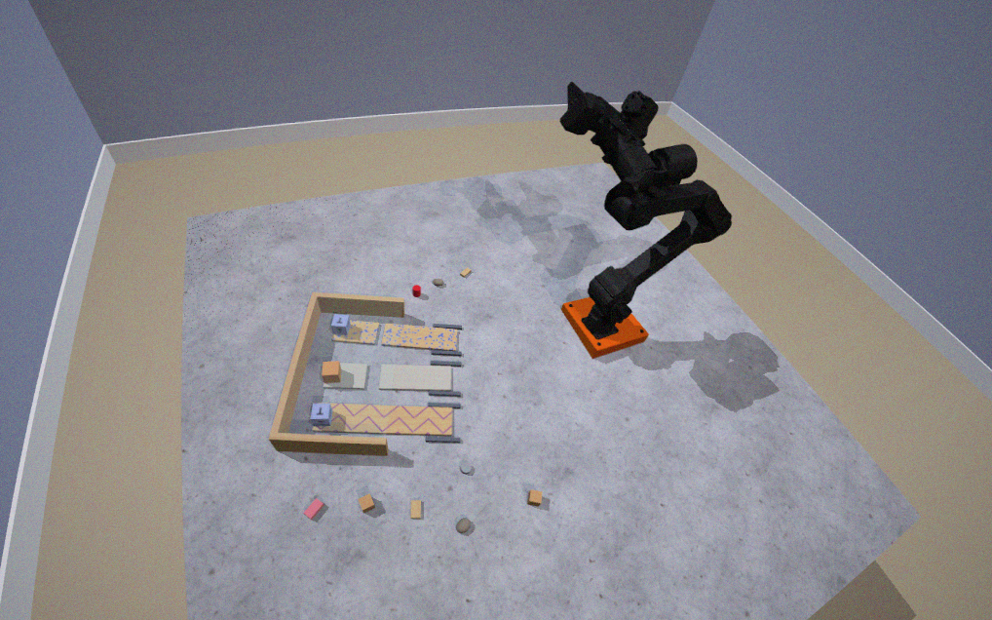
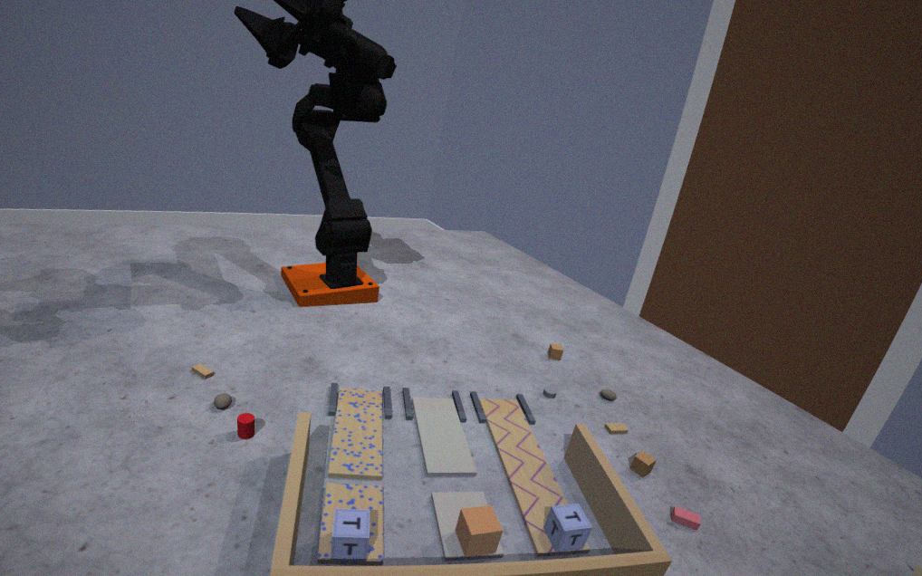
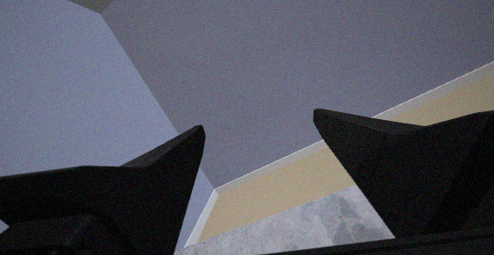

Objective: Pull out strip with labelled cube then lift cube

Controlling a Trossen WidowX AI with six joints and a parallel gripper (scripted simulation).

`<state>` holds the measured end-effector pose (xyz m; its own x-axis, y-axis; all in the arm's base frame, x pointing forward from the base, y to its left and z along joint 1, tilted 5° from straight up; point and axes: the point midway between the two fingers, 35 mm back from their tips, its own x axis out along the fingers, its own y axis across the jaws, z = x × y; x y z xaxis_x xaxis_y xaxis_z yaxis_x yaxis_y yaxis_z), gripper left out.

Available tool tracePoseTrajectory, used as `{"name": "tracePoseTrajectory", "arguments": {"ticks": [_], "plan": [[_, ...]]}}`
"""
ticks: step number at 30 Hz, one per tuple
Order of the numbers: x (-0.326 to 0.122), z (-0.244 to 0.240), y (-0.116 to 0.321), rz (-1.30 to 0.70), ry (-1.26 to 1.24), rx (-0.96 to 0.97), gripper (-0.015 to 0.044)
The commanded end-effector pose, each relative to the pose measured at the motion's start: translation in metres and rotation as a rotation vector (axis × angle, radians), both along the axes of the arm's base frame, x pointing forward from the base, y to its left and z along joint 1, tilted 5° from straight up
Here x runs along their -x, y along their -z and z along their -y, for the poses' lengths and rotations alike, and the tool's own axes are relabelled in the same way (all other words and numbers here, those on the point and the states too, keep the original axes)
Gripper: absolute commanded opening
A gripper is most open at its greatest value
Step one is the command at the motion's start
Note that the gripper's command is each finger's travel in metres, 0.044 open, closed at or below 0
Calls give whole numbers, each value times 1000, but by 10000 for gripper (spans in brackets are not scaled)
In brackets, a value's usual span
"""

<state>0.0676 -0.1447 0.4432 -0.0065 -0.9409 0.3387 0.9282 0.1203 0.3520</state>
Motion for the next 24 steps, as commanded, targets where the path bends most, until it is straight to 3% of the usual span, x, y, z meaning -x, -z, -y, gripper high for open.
{"name": "tracePoseTrajectory", "arguments": {"ticks": [1,11,17,24], "plan": [[-2,0,-1,-6,-3,6,400],[-130,-23,0,-371,-323,227,400],[-206,-47,51,-602,-637,214,400],[-251,-75,129,-811,-958,51,400]]}}
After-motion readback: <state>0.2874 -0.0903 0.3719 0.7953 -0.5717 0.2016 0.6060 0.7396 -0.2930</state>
